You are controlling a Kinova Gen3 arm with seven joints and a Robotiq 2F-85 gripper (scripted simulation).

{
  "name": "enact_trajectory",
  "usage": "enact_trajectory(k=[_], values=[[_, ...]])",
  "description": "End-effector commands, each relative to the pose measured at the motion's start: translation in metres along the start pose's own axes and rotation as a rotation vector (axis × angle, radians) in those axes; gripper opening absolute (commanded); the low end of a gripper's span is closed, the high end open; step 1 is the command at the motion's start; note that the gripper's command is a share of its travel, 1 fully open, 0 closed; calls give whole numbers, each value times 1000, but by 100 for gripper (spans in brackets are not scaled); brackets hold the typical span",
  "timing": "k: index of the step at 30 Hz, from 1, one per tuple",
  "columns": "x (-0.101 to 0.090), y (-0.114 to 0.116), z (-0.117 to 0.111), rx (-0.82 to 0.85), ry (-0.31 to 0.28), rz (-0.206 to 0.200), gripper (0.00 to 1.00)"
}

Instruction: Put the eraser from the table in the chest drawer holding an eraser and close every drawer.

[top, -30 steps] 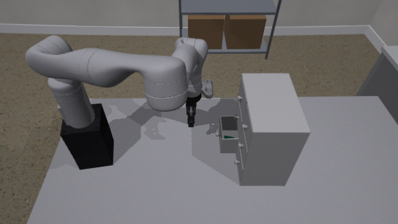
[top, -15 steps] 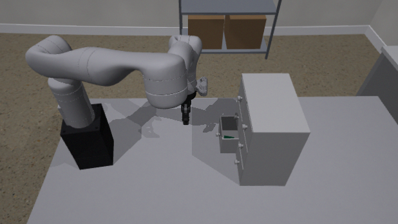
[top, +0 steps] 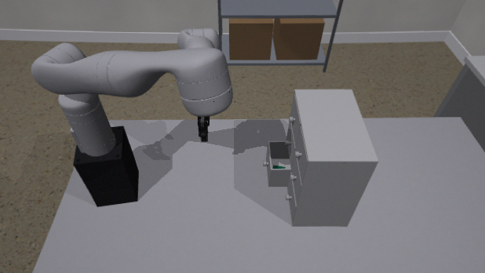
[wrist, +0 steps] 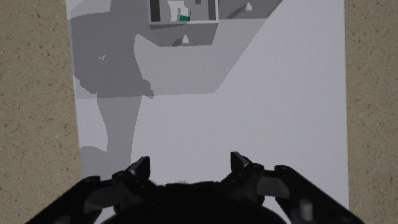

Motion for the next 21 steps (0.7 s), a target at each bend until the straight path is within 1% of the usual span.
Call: enact_trajectory(k=[1,10,15,17,21], values=[[-3,-2,3,-11,6,3,100],[-4,-2,7,-11,5,5,100],[-1,1,9,-12,-1,20,100],[-1,1,9,-12,-1,20,100],[3,8,13,-14,-12,49,100]])
Point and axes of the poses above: the point where the finger pads meet when closed, its own x axis out along the fingers, its own y axis across the jaws, z = x × y, the point moved 5 cm from there along -x, back along the fingers
